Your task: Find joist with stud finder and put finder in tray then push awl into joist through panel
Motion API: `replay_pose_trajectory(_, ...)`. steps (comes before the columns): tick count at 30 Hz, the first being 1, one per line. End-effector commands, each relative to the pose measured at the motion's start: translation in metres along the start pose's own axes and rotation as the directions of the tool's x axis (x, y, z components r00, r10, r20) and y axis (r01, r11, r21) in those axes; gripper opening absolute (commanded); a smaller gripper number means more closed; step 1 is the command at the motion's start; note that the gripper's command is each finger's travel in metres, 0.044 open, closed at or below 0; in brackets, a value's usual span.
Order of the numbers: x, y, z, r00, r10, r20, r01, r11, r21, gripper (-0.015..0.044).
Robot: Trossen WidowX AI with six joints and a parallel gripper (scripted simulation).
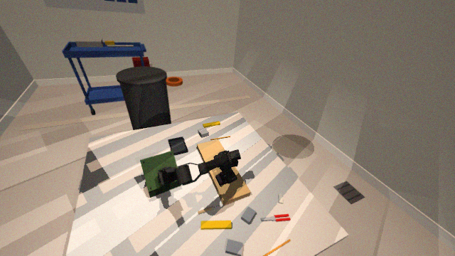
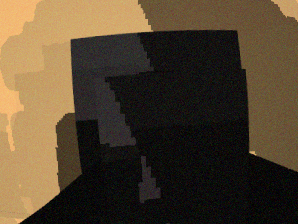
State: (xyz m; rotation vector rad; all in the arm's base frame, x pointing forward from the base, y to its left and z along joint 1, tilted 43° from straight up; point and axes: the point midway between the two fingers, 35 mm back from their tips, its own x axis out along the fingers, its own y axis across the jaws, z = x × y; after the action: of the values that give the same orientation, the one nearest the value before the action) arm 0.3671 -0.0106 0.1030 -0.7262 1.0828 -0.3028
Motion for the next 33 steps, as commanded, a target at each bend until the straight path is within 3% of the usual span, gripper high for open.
replay_pose_trajectory(1,0.000,-0.019,0.000,1.000,-0.027,-0.004,0.027,0.999,0.018,0.0000)
replay_pose_trajectory(33,-0.002,-0.083,-0.001,1.000,-0.031,-0.003,0.031,0.999,0.018,0.0000)
